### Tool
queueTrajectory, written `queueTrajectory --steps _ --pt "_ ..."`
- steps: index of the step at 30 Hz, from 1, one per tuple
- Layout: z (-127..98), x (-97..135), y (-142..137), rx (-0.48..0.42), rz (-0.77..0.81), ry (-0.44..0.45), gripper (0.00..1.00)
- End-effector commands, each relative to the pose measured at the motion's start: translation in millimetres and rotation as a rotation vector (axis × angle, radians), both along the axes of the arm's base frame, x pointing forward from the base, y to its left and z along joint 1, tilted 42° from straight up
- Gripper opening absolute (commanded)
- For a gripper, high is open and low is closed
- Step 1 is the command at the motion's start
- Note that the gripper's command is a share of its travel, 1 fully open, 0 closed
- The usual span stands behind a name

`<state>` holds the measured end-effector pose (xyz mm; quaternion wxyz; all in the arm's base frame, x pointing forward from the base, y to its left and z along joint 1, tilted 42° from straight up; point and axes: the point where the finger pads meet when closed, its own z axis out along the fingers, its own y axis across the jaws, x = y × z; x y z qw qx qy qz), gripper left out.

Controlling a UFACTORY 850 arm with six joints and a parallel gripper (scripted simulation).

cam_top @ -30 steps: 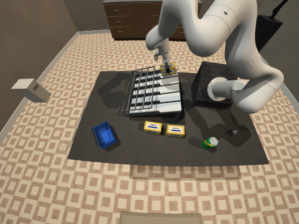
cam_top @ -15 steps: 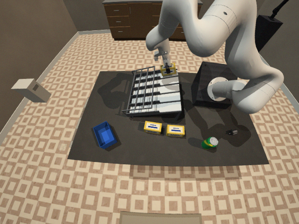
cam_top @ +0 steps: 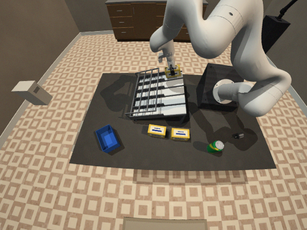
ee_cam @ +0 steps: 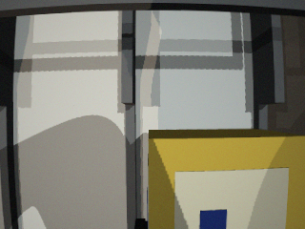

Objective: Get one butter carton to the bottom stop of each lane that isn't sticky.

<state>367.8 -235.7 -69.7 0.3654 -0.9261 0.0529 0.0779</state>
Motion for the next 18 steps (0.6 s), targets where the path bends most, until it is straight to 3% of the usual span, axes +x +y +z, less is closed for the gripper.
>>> queueTrajectory --steps 1,18 --pt "-0.7 0.3 -0.2 -0.001 -0.001 -0.001 0.00" --pt "-2.6 0.5 2.3 -0.001 -0.001 -0.001 0.00"
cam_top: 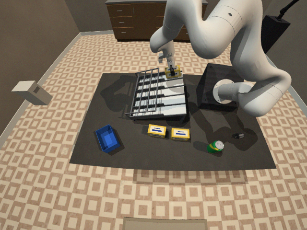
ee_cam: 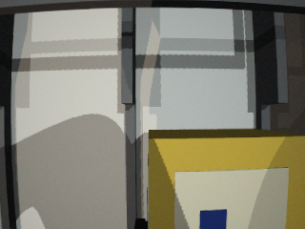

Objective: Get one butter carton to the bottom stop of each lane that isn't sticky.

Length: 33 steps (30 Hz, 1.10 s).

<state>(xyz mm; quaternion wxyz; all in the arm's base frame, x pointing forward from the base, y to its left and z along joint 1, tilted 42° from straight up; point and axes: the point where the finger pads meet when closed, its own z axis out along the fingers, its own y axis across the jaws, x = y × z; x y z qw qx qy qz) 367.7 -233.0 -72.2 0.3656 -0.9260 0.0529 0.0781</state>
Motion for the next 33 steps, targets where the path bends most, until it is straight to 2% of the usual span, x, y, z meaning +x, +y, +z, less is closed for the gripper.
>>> queueTrajectory --steps 1,33 --pt "-0.1 0.6 -0.4 -0.002 -0.001 -0.001 0.00" --pt "-3.9 -0.7 2.2 -0.002 -0.001 -0.002 0.00"
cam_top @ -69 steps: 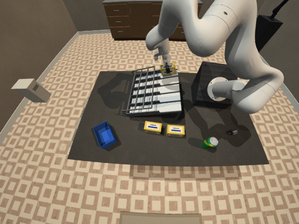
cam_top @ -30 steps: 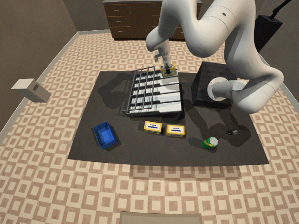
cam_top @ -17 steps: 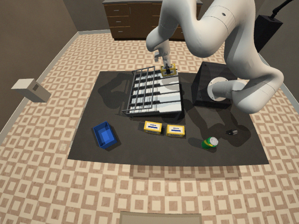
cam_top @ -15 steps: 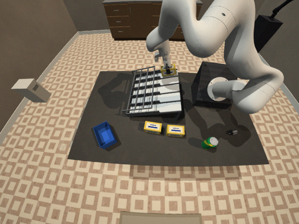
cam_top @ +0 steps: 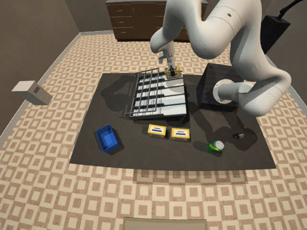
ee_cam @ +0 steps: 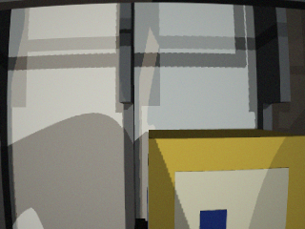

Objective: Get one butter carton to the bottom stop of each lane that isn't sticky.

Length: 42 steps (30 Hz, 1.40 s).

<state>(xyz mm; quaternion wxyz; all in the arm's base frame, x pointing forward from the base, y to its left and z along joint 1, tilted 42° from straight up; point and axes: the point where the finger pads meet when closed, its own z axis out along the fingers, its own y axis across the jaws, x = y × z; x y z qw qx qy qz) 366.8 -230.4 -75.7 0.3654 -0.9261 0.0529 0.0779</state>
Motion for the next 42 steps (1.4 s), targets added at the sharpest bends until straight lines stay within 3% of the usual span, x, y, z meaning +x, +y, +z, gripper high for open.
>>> queueTrajectory --steps 1,42 --pt "-0.4 0.2 -0.4 -0.001 -0.001 -0.001 0.00" --pt "-3.8 0.1 3.1 -0.001 -0.001 -0.001 0.00"
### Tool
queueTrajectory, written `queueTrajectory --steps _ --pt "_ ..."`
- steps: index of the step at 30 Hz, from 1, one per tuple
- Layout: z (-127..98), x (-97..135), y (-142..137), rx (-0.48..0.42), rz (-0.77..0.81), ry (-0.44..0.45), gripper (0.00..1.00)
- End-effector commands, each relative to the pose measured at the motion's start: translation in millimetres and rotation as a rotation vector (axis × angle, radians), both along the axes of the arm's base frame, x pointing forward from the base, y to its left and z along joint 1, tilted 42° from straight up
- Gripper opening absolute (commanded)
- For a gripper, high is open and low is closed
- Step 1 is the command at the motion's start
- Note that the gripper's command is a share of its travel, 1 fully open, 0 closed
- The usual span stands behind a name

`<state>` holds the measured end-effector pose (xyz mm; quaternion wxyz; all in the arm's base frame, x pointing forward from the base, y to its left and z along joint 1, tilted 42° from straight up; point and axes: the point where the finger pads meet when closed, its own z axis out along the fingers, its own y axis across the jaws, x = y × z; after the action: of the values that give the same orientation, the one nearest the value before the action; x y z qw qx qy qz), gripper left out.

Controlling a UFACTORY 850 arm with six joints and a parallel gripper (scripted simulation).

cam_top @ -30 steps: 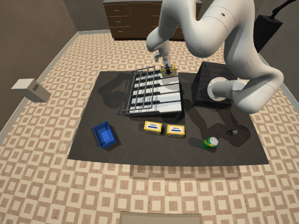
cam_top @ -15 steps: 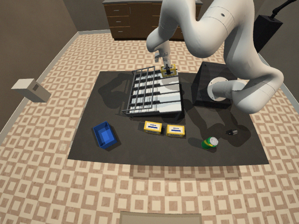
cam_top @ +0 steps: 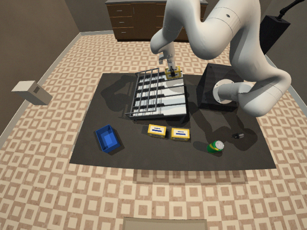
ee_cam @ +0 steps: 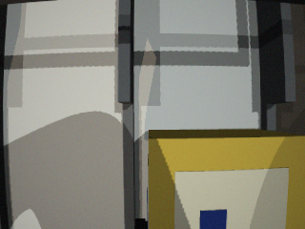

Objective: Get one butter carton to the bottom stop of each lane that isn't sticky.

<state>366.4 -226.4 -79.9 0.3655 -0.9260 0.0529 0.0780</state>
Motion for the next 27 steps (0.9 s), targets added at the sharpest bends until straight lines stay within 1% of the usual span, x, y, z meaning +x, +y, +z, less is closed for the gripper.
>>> queueTrajectory --steps 1,27 --pt "0.4 0.5 -1.0 -0.001 -0.001 -0.001 0.00" --pt "-2.7 -0.5 2.5 -0.001 -0.001 -0.001 0.00"
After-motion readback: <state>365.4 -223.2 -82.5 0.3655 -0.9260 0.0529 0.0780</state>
